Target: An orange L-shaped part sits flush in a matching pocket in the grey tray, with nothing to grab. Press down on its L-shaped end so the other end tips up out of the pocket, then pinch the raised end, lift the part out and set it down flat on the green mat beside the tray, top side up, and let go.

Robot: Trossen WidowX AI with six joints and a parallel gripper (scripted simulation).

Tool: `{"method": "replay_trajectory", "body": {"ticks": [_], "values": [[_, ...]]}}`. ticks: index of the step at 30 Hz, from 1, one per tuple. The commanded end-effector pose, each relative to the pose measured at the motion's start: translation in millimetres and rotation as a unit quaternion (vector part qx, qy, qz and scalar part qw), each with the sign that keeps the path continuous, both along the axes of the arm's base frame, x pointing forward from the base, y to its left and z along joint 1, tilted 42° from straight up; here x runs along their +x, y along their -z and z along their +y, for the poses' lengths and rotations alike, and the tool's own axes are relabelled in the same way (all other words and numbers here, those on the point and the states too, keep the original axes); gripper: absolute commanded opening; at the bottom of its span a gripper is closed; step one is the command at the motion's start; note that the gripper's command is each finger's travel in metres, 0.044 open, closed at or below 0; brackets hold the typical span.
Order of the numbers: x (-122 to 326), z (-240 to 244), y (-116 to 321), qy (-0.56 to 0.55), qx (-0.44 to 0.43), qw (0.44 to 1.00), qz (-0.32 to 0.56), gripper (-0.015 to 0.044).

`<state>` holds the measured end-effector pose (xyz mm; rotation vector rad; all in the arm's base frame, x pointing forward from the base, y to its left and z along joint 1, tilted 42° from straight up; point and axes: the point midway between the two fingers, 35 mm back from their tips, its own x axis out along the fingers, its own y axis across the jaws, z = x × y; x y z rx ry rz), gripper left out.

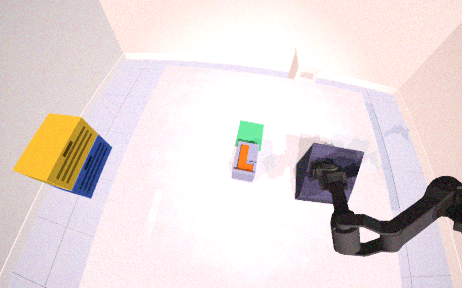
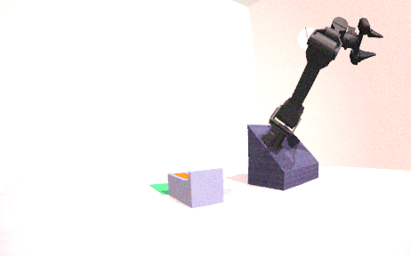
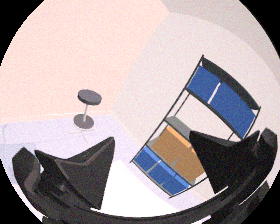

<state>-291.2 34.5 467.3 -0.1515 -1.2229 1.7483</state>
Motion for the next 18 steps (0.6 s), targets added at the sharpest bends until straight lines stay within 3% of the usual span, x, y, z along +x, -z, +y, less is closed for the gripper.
{"method": "replay_trajectory", "body": {"ticks": [1,8,18], "values": [[-1.8,-3.4,0.1,-0.007,0.002,1.000,-0.001,0.0374],[-28.1,-95.8,13.4,-0.170,0.058,0.983,-0.040,0.0190],[-16.9,-224.8,44.1,-0.384,0.092,0.916,-0.074,0.0180]]}}
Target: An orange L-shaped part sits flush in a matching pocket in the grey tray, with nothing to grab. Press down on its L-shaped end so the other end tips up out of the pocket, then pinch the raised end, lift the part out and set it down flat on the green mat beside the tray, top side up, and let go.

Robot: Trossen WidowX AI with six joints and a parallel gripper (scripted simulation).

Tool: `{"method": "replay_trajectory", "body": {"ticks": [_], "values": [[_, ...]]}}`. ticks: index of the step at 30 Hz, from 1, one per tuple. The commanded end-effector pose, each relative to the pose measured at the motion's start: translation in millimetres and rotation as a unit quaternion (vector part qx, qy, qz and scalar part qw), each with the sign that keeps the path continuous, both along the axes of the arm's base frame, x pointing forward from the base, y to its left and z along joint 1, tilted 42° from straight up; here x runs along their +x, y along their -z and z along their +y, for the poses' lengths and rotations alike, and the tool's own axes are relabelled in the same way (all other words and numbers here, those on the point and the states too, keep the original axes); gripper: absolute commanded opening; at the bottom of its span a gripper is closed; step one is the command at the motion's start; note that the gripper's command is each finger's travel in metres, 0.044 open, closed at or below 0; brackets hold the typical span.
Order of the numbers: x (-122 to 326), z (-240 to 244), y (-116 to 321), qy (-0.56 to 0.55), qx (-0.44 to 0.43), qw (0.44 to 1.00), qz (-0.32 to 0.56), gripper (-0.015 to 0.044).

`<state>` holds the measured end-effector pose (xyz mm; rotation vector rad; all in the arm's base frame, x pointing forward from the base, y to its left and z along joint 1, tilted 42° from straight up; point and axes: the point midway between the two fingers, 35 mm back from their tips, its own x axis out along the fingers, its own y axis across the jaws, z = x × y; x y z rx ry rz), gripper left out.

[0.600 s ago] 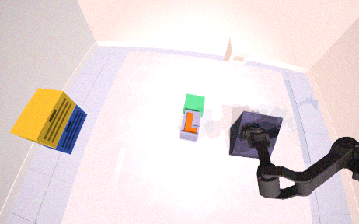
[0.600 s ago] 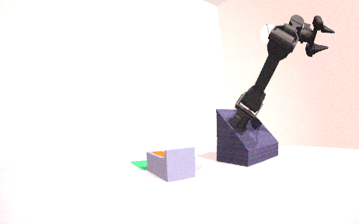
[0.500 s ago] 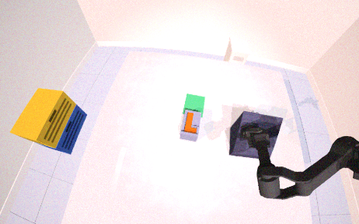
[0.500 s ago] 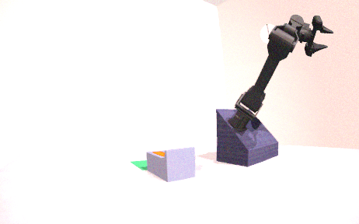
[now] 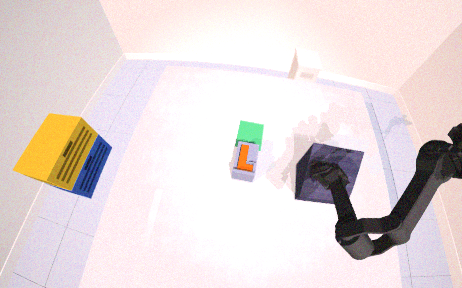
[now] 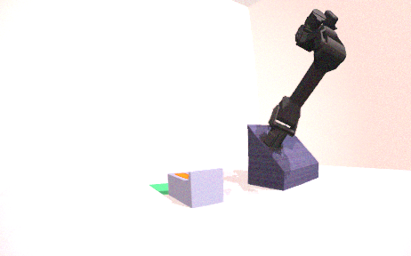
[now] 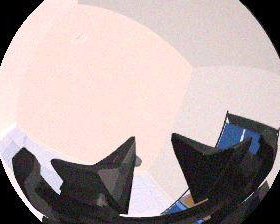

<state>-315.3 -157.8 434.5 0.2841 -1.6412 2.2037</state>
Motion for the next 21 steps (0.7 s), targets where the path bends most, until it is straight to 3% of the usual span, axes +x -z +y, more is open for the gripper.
{"method": "replay_trajectory", "body": {"ticks": [1,7,12,21], "values": [[10.6,-47.4,15.6,-0.088,0.012,0.996,-0.018,0.0180],[65.4,-152.5,49.4,-0.286,0.053,0.955,-0.059,0.0180],[132.4,-226.5,93.6,-0.440,0.098,0.885,-0.119,0.0180],[288.4,-289.4,188.8,-0.637,0.201,0.699,-0.254,0.0180]]}}
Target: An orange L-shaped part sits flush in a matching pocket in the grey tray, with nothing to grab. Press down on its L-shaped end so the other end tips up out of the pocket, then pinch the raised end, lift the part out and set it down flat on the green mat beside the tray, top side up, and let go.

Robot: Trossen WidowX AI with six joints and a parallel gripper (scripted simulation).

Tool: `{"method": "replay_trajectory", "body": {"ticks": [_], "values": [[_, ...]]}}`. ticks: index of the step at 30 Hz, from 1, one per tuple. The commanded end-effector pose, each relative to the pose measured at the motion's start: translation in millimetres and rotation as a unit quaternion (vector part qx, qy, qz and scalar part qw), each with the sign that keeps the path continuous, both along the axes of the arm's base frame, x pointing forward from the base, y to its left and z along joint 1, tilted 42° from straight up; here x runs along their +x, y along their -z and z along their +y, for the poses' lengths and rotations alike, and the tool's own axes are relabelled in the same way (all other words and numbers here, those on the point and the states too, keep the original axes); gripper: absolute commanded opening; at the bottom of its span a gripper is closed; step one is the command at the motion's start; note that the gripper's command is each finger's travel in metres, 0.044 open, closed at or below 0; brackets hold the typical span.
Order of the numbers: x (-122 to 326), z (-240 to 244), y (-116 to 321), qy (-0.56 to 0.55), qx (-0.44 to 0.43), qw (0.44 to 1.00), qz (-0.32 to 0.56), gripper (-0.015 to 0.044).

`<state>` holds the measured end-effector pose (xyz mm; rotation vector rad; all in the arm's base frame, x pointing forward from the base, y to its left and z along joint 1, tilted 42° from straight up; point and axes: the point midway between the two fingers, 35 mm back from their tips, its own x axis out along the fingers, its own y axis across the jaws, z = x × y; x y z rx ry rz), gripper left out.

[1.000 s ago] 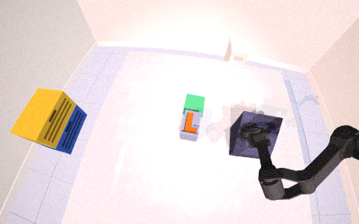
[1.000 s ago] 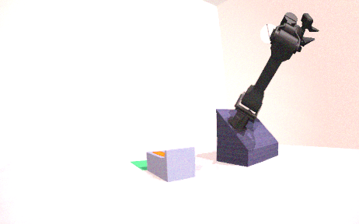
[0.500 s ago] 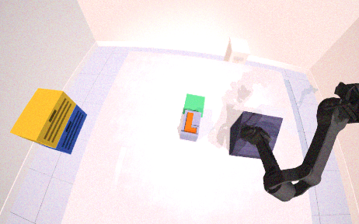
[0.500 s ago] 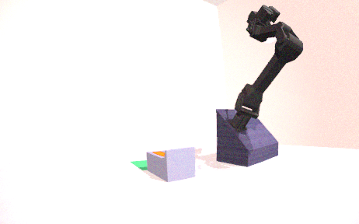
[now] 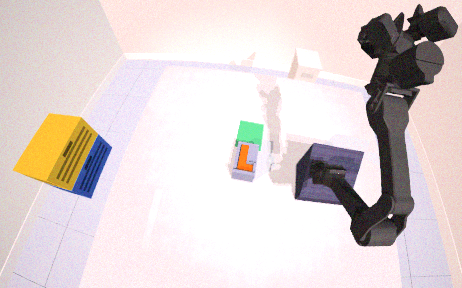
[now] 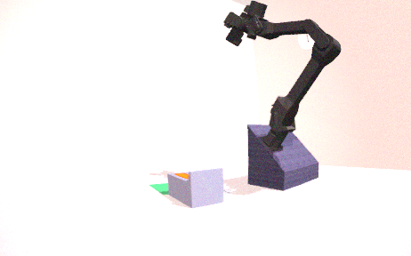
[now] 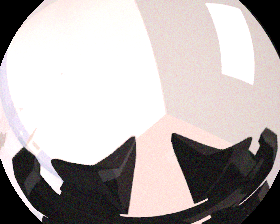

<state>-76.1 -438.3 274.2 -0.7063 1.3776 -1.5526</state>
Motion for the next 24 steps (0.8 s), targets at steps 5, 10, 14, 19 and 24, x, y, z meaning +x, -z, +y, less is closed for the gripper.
{"method": "replay_trajectory", "body": {"ticks": [5,10,14,19,24], "values": [[141.6,-0.2,81.9,-0.191,0.148,0.965,-0.105,0.0180],[227.6,39.8,134.8,-0.285,0.277,0.902,-0.170,0.0180],[285.6,93.0,171.7,-0.333,0.392,0.831,-0.212,0.0180],[338.0,181.4,206.1,-0.350,0.545,0.721,-0.246,0.0180],[362.6,286.3,223.7,-0.305,0.701,0.594,-0.250,0.0180]]}}
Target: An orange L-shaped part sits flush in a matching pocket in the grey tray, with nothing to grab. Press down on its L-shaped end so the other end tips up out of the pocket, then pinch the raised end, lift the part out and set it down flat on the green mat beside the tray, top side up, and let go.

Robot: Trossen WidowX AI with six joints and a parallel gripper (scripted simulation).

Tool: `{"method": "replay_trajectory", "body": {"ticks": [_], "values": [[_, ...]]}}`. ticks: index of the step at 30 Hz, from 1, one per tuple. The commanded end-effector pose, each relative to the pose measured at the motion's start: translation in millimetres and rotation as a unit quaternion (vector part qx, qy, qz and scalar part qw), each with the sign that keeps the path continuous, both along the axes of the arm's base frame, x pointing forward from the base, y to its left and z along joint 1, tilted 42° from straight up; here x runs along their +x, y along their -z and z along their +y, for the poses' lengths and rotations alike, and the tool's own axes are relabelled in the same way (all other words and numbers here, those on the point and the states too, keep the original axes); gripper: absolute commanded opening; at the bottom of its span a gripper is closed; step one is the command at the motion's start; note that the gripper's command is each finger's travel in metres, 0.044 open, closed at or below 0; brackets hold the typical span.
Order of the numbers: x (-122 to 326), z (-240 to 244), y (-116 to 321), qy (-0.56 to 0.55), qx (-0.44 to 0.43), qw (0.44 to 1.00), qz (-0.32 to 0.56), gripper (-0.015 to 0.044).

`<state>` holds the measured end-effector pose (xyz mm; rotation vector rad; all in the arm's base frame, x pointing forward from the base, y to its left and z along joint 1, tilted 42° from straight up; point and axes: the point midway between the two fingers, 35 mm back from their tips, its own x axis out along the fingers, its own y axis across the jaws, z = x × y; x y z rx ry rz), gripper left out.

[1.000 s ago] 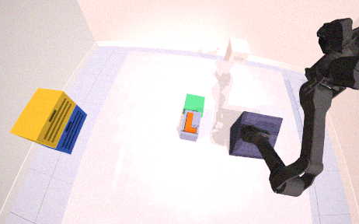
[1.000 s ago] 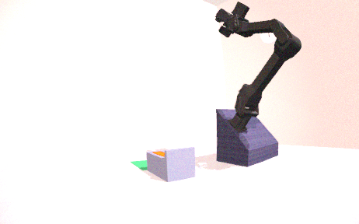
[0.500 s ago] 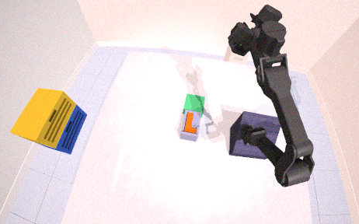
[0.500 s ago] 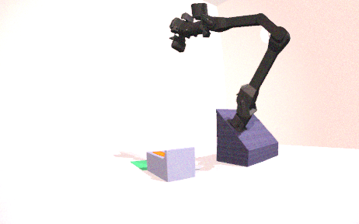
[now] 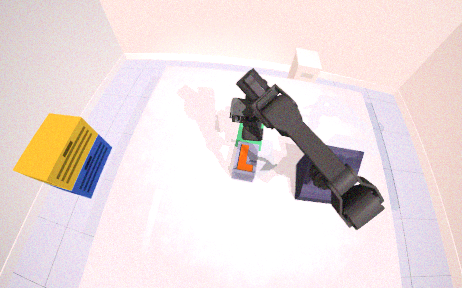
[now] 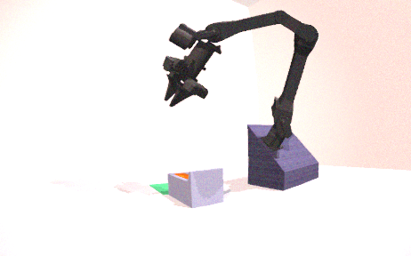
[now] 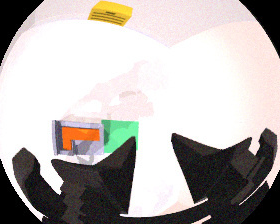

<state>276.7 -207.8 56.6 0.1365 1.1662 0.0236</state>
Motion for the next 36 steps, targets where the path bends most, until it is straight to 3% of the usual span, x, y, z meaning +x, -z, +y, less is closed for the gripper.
{"method": "replay_trajectory", "body": {"ticks": [1,5,7,14,21,36], "values": [[11.2,77.7,7.0,-0.030,0.143,0.988,0.047,0.0180],[6.9,159.2,2.2,-0.043,0.284,0.948,0.135,0.0180],[5.0,172.1,0.1,-0.043,0.306,0.939,0.152,0.0180],[5.7,174.0,2.6,-0.043,0.305,0.939,0.152,0.0180],[11.7,219.2,53.6,-0.043,0.306,0.939,0.152,0.0180],[13.4,230.0,65.9,-0.043,0.307,0.939,0.152,0.0180]]}}
